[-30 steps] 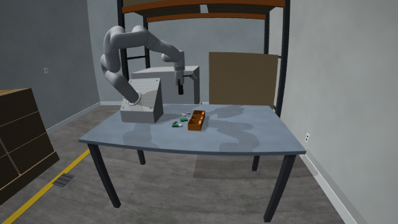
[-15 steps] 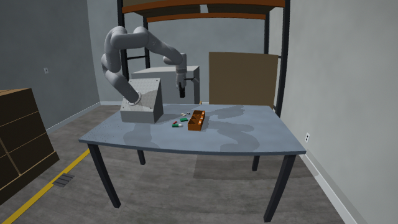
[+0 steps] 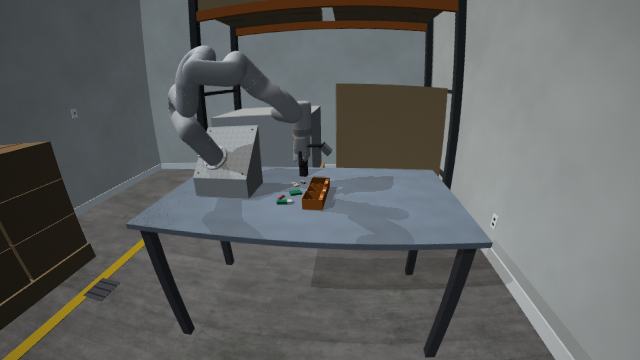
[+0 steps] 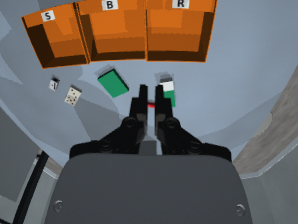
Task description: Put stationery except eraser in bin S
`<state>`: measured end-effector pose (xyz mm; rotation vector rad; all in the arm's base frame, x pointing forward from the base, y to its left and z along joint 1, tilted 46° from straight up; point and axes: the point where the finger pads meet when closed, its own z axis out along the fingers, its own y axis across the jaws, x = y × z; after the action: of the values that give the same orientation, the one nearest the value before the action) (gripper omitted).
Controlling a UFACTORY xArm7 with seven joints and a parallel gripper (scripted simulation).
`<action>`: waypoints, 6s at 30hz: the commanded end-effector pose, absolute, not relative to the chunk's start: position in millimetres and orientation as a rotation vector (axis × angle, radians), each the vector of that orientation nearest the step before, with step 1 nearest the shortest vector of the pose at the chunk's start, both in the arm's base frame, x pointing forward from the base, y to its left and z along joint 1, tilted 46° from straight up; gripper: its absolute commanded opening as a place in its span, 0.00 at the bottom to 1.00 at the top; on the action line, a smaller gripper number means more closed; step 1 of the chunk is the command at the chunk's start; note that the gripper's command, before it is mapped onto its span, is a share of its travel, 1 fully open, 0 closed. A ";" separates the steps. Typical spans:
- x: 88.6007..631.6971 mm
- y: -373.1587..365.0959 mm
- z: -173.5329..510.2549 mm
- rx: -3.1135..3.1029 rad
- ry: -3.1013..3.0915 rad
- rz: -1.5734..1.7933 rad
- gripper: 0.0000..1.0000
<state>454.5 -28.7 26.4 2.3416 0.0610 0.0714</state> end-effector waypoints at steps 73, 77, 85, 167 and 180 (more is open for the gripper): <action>504.4 -120.7 -19.1 2.346 0.064 0.074 0.07; 504.4 -120.7 -19.1 2.346 0.064 0.074 0.07; 504.4 -120.7 -19.1 2.346 0.064 0.074 0.07; 503.9 -55.5 -72.9 2.347 0.063 0.074 0.07; 504.6 -61.7 -79.0 2.347 0.063 0.074 0.07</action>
<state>503.3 -63.5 -79.3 2.3447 0.0612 0.0702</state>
